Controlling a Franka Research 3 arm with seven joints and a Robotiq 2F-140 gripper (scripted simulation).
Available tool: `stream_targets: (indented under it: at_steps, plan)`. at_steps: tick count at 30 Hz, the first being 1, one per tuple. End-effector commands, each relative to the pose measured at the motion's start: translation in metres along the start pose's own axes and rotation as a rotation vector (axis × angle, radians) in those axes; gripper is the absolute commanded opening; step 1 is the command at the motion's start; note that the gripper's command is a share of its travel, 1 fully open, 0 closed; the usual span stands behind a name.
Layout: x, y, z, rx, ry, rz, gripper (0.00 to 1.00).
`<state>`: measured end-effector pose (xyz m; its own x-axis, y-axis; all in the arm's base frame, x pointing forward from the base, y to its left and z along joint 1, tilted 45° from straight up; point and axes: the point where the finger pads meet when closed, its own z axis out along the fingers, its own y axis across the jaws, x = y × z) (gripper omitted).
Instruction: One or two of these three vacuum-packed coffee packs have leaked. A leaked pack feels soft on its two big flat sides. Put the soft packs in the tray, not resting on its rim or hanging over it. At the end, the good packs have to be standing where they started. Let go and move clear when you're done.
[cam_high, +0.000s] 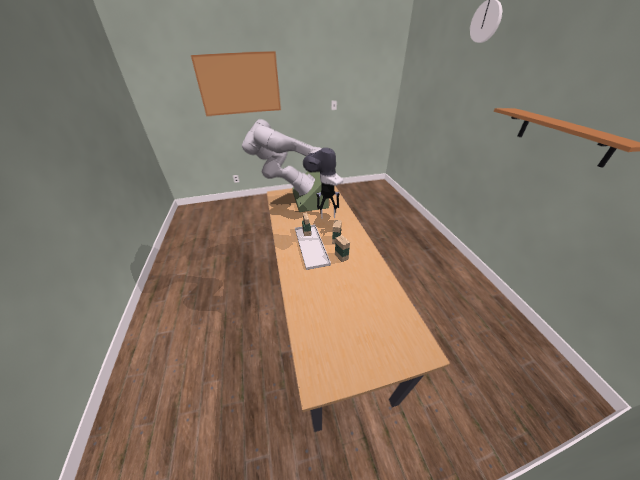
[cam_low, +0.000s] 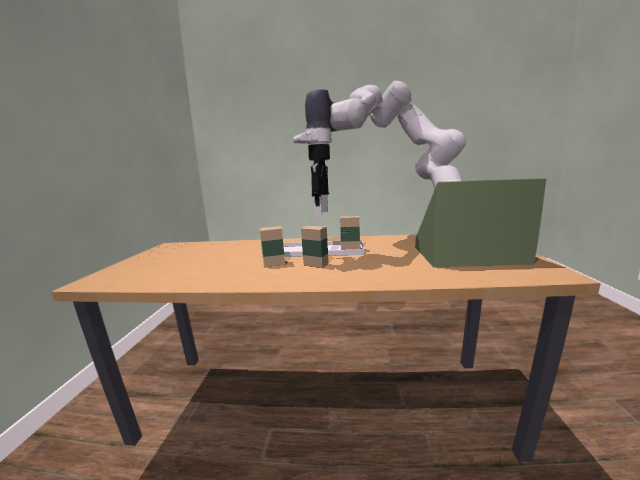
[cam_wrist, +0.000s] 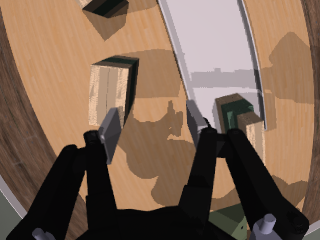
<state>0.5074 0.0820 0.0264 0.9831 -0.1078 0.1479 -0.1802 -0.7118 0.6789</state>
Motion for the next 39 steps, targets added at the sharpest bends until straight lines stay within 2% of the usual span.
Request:
stream_targets:
  at_steps: [1, 7, 17, 24, 39]
  plan:
    - [0.006, -0.024, 0.004, -0.021, -0.009, 0.173, 0.53]
    - [0.012, -0.057, 0.011, -0.021, -0.009, 0.237, 0.53]
    - [0.012, -0.057, 0.012, -0.021, -0.009, 0.238, 0.53]
    - [0.014, -0.058, 0.030, -0.022, -0.009, 0.238, 0.53]
    - [0.014, -0.058, 0.030, -0.022, -0.009, 0.238, 0.53]
